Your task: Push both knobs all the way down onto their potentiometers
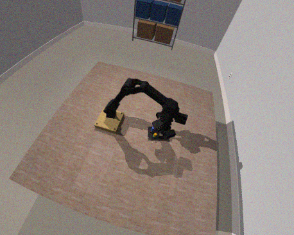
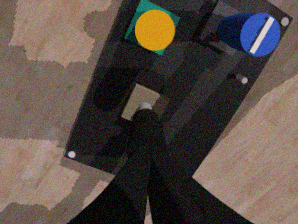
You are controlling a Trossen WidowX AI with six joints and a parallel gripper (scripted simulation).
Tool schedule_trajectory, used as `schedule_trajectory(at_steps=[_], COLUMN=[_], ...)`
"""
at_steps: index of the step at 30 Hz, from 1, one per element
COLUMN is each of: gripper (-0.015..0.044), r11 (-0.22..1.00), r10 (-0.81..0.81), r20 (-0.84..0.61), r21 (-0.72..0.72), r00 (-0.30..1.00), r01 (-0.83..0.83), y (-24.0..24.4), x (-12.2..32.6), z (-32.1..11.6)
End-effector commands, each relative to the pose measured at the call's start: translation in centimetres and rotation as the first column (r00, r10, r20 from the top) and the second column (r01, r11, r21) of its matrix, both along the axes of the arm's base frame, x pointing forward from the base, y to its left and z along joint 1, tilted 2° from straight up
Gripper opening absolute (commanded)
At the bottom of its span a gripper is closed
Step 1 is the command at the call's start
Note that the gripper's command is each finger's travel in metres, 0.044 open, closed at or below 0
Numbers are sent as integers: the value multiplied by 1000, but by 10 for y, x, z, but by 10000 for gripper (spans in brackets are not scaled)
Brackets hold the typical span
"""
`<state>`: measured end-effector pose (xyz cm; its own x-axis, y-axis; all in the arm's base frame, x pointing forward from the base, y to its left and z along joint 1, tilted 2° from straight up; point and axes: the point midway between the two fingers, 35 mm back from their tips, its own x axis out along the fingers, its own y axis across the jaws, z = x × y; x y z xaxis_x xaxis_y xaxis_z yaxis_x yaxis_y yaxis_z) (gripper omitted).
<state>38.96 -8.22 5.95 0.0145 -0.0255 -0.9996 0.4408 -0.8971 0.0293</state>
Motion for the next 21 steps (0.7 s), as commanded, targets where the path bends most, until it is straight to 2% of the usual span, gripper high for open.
schedule_trajectory(at_steps=[1,21], gripper=[0,0], r11=[1000,1000], r10=[-2,-2], r20=[-14,-14], r21=[-1,-1], r00=[1000,1000], r01=[2,2], y=[-2,-2], x=[2,2], z=[-16,-21])
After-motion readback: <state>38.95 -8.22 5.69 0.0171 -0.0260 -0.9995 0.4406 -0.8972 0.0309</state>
